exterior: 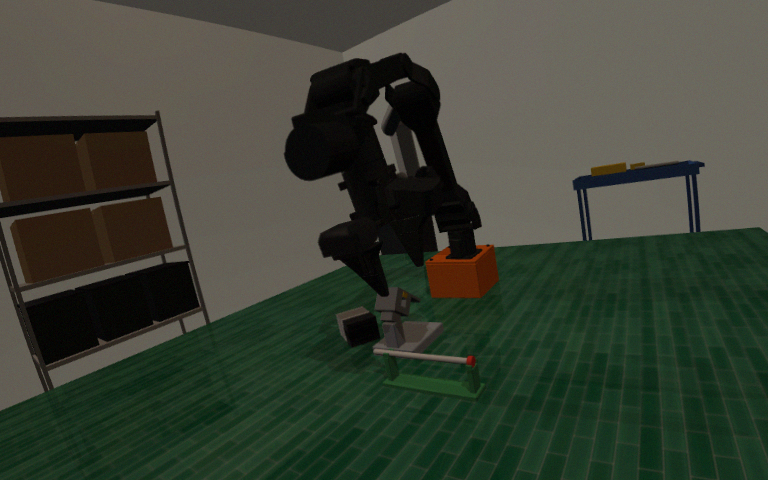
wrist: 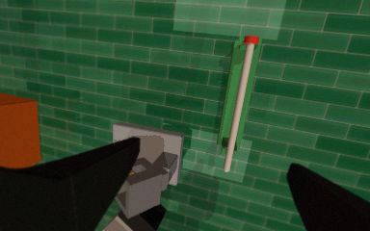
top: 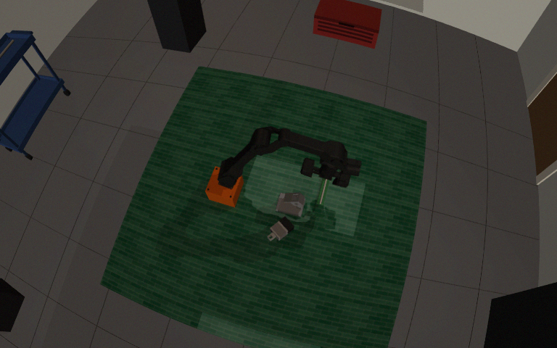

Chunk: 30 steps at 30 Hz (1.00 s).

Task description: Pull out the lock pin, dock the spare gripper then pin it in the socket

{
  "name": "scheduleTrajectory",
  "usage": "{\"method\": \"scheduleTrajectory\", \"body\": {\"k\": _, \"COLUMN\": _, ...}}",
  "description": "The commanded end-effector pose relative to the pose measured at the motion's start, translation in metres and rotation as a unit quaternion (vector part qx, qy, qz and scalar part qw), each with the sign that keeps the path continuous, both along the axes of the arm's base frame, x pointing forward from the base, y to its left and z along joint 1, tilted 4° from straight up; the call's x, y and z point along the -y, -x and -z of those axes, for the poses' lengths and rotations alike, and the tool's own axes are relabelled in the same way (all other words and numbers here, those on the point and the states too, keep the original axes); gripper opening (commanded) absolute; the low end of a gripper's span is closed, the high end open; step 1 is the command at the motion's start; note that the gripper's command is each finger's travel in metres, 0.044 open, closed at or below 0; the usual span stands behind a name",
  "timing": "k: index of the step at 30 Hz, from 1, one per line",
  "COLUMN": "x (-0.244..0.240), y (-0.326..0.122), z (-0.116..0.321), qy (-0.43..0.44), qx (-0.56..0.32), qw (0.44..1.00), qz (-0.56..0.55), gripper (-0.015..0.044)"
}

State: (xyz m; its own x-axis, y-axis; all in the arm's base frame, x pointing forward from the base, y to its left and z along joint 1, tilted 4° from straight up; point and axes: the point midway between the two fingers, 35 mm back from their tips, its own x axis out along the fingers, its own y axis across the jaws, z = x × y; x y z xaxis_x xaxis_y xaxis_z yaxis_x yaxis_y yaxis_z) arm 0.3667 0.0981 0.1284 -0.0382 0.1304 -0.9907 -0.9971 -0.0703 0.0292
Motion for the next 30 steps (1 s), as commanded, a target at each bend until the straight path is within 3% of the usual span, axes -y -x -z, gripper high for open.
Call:
{"method": "scheduleTrajectory", "body": {"k": 1, "x": 0.001, "y": 0.002, "z": -0.021, "qy": -0.001, "qx": 0.007, "qw": 1.000, "qz": -0.001, "gripper": 0.0440}}
{"method": "scheduleTrajectory", "body": {"k": 5, "x": 0.005, "y": 0.001, "z": -0.015, "qy": 0.005, "qx": 0.004, "qw": 0.999, "qz": 0.035, "gripper": 0.0440}}
{"method": "scheduleTrajectory", "body": {"k": 9, "x": 0.030, "y": 0.005, "z": -0.007, "qy": 0.042, "qx": -0.014, "qw": 0.971, "qz": 0.237, "gripper": 0.0440}}
{"method": "scheduleTrajectory", "body": {"k": 14, "x": 0.062, "y": 0.013, "z": 0.002, "qy": 0.084, "qx": -0.021, "qw": 0.870, "qz": 0.486, "gripper": 0.0440}}
{"method": "scheduleTrajectory", "body": {"k": 21, "x": 0.103, "y": 0.029, "z": 0.013, "qy": 0.120, "qx": -0.002, "qw": 0.624, "qz": 0.772, "gripper": 0.0440}}
{"method": "scheduleTrajectory", "body": {"k": 30, "x": 0.153, "y": 0.057, "z": 0.024, "qy": 0.111, "qx": 0.066, "qw": 0.189, "qz": 0.973, "gripper": 0.0440}}
